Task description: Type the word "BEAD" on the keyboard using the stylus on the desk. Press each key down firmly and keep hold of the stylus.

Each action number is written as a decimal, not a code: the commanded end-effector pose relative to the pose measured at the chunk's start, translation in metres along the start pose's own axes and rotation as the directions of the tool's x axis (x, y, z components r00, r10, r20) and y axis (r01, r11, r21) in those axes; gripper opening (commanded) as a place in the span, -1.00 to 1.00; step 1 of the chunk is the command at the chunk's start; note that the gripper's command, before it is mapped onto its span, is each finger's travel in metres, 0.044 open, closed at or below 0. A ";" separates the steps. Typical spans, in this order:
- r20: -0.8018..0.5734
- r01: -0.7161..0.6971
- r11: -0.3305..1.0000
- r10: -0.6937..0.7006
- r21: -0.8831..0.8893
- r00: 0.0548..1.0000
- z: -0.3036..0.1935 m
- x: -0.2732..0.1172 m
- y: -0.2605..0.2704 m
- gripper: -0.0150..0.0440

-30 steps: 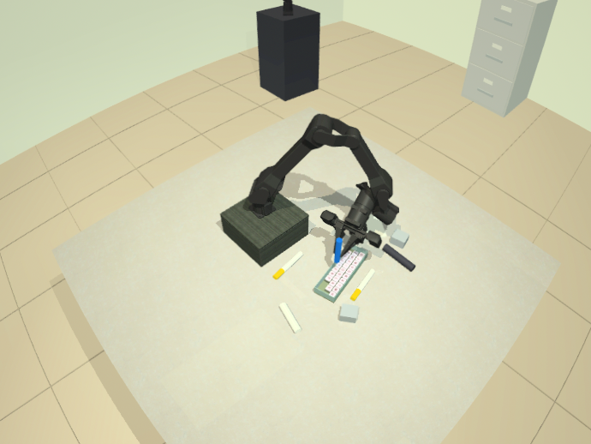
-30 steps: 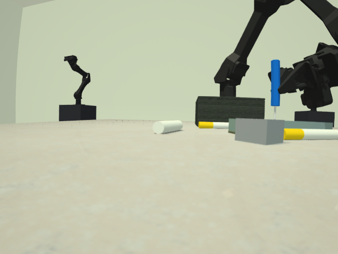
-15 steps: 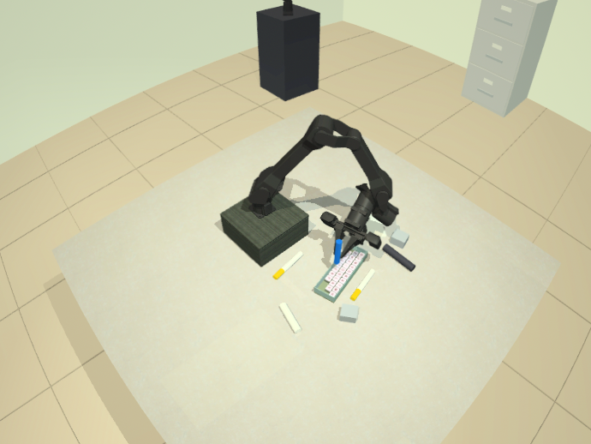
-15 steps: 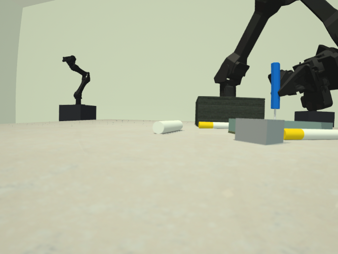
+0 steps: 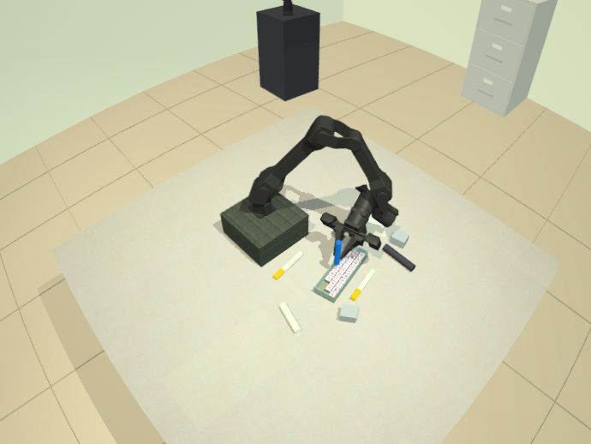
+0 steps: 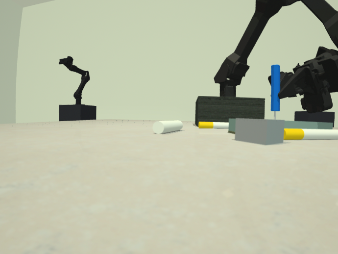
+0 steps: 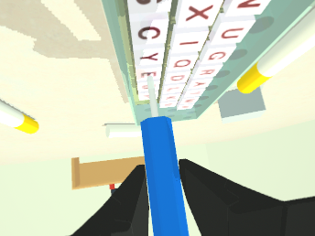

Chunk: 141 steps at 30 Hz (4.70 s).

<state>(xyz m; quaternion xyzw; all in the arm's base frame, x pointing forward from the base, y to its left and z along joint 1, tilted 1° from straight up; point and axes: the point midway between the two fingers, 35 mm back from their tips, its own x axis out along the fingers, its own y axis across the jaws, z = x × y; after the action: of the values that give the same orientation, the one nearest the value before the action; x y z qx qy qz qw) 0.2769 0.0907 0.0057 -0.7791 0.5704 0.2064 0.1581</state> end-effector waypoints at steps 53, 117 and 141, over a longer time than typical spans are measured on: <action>-0.001 -0.003 1.000 0.003 0.007 1.000 -0.044 0.003 -0.038 -0.49; -0.001 -0.003 1.000 0.003 0.007 1.000 -0.009 0.025 -0.038 -0.22; -0.001 -0.003 1.000 0.003 0.007 1.000 -0.042 0.006 -0.036 -0.22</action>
<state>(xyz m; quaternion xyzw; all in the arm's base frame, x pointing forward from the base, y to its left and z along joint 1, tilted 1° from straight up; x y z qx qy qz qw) 0.3196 0.0766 0.0347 -0.7769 0.5729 0.2027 0.1646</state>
